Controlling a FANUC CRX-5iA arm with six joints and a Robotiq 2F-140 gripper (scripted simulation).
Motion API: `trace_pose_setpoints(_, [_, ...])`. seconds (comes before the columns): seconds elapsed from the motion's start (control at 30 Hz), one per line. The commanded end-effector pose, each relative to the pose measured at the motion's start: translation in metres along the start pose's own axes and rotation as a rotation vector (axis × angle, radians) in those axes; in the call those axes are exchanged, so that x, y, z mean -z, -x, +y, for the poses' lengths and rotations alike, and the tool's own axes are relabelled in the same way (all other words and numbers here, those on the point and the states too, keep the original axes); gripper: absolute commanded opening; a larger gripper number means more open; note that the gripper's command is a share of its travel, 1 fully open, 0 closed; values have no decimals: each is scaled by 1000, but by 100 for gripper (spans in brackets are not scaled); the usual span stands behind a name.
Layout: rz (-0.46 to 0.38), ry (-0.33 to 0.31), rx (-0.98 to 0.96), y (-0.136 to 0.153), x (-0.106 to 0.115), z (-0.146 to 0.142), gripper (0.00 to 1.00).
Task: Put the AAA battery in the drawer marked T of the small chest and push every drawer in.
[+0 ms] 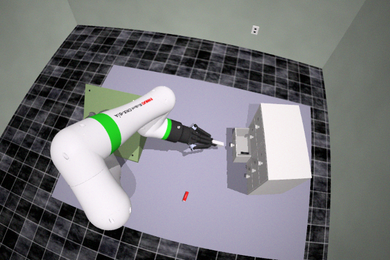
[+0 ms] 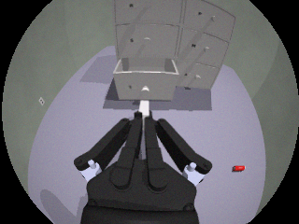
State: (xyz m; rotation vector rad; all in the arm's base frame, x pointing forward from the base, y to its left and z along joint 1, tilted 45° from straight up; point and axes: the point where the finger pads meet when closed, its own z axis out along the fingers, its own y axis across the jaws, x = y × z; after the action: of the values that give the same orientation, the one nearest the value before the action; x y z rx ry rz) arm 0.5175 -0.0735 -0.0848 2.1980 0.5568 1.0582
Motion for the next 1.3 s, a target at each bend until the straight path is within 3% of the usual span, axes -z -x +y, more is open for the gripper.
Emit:
trace_pose_setpoints(0.0, [0,0,0,0,0,0,0])
trace_pose_setpoints(1.27, [0,0,0,-7,-12,0,0])
